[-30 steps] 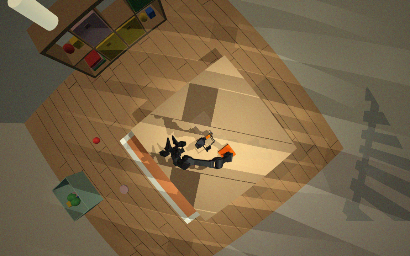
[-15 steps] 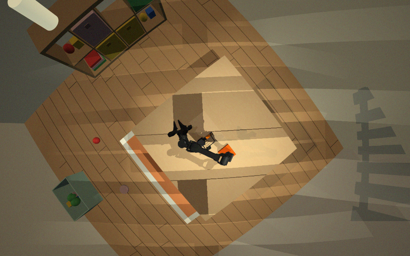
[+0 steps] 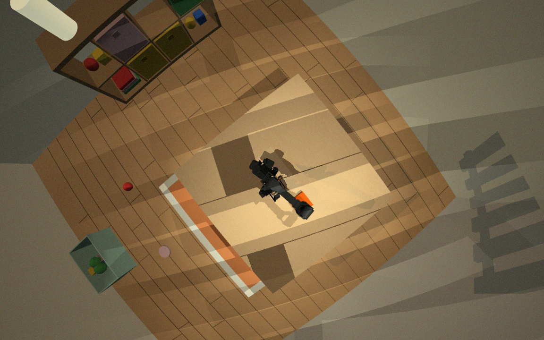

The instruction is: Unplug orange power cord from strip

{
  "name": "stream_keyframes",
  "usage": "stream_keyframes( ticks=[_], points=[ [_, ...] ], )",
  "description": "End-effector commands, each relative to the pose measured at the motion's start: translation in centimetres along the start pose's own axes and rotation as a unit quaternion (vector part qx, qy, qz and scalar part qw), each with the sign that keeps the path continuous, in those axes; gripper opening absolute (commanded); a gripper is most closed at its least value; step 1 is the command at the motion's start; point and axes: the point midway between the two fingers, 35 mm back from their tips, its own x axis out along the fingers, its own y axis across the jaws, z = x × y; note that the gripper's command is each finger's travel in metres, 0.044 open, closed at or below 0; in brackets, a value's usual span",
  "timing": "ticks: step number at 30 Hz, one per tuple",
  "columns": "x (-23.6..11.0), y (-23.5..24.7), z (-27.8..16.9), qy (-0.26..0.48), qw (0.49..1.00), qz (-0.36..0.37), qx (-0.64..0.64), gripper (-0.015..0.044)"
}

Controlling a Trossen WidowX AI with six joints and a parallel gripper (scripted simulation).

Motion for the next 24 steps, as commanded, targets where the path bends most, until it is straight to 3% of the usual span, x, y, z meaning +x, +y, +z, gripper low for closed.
stream_keyframes(
  ticks=[1,8,24],
  points=[
    [0.0,-7.7,-1.4,0.084,0.985,-0.119,0.090,0.0160],
    [-2.8,-16.8,-4.0,0.166,0.916,-0.286,0.227,0.0160],
    [-2.8,-16.5,-4.5,0.168,0.914,-0.290,0.230,0.0160]
  ],
)
